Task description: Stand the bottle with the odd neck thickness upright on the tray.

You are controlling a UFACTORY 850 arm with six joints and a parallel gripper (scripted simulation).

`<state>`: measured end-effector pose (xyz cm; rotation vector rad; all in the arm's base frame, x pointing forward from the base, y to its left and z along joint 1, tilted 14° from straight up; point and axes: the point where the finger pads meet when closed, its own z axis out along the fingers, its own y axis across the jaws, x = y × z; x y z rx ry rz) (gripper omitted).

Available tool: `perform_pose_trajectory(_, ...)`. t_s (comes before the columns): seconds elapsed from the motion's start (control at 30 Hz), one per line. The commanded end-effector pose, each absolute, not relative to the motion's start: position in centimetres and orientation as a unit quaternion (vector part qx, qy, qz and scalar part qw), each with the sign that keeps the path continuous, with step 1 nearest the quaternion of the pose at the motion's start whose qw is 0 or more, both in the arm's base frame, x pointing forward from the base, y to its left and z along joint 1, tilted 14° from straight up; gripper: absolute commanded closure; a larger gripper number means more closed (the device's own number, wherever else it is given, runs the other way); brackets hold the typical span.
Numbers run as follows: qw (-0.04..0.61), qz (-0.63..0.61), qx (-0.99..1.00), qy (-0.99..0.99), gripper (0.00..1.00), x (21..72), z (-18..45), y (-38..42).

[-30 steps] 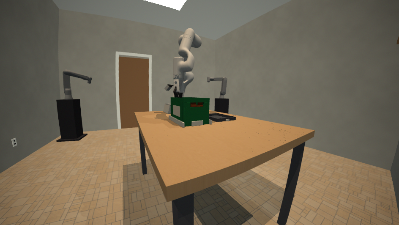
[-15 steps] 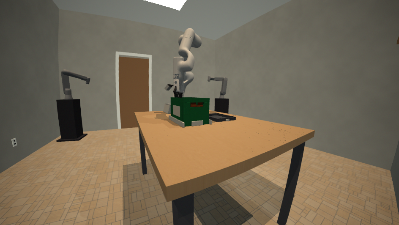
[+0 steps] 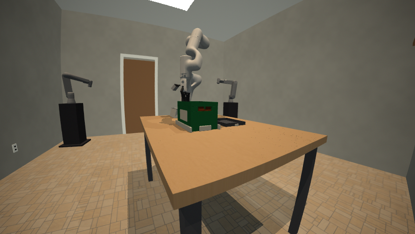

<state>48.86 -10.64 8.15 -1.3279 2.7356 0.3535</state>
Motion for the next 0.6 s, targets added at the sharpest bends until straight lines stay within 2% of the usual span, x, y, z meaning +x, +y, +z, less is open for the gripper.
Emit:
perform_pose_trajectory(0.0,0.041,0.115,-0.433,0.893,0.35,49.0,9.8,-11.1)
perform_pose_trajectory(0.57,0.041,0.115,-0.433,0.893,0.35,49.1,13.6,-12.0)
